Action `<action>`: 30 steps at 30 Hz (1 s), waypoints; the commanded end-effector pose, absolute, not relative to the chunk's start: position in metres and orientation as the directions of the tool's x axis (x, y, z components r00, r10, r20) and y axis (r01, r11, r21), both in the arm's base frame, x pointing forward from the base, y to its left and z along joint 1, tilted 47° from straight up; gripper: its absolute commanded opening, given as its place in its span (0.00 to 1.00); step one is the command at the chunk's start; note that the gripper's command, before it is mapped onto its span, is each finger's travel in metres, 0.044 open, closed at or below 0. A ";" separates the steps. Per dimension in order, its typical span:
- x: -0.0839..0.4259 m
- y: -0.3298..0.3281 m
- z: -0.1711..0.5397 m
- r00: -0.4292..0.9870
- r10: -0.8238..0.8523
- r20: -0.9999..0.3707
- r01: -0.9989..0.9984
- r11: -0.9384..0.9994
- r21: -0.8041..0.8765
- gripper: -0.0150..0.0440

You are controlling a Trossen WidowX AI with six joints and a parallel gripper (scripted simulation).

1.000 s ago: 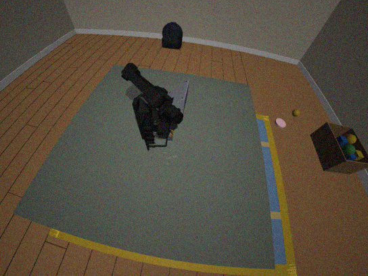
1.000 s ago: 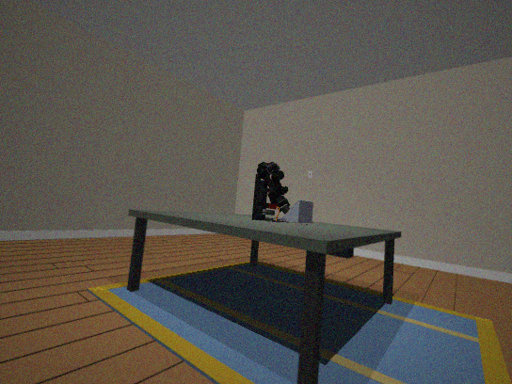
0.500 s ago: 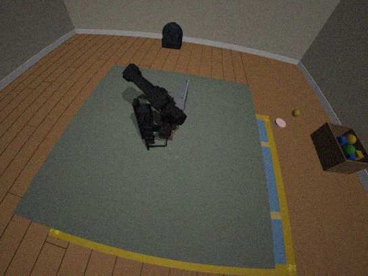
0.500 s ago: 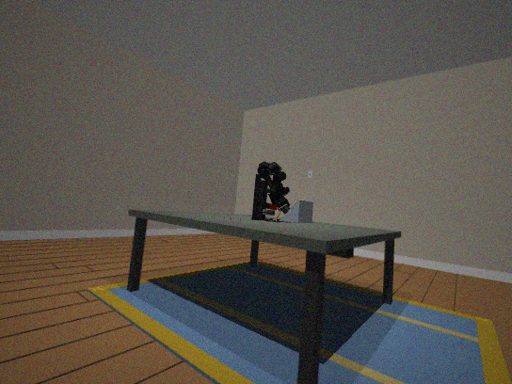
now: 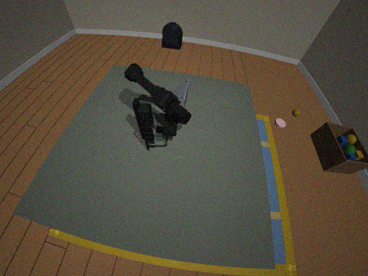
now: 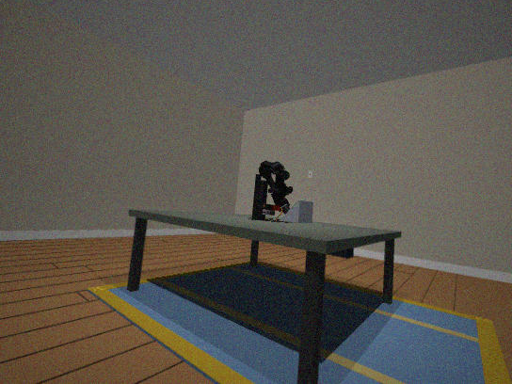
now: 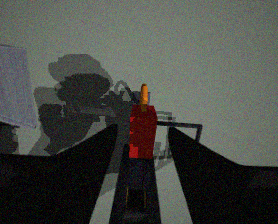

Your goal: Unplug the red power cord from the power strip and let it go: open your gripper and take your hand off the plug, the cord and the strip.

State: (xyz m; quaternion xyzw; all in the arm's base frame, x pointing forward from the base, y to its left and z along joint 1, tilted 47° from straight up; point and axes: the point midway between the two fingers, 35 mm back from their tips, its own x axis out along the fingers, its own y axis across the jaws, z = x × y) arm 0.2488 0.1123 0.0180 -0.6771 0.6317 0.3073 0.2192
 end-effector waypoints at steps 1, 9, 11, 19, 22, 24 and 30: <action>0.250 0.112 0.019 0.020 -0.720 -0.694 -0.990 -0.111 0.087 0.83; 0.242 0.161 -0.014 0.020 -0.717 -0.697 -0.990 -0.112 0.087 1.00; 0.241 0.162 -0.015 0.020 -0.717 -0.697 -0.990 -0.111 0.086 1.00; 0.241 0.162 -0.015 0.020 -0.717 -0.697 -0.990 -0.111 0.086 1.00; 0.241 0.162 -0.015 0.020 -0.717 -0.697 -0.990 -0.111 0.086 1.00; 0.241 0.162 -0.015 0.020 -0.717 -0.697 -0.990 -0.111 0.086 1.00; 0.241 0.162 -0.015 0.020 -0.717 -0.697 -0.990 -0.111 0.086 1.00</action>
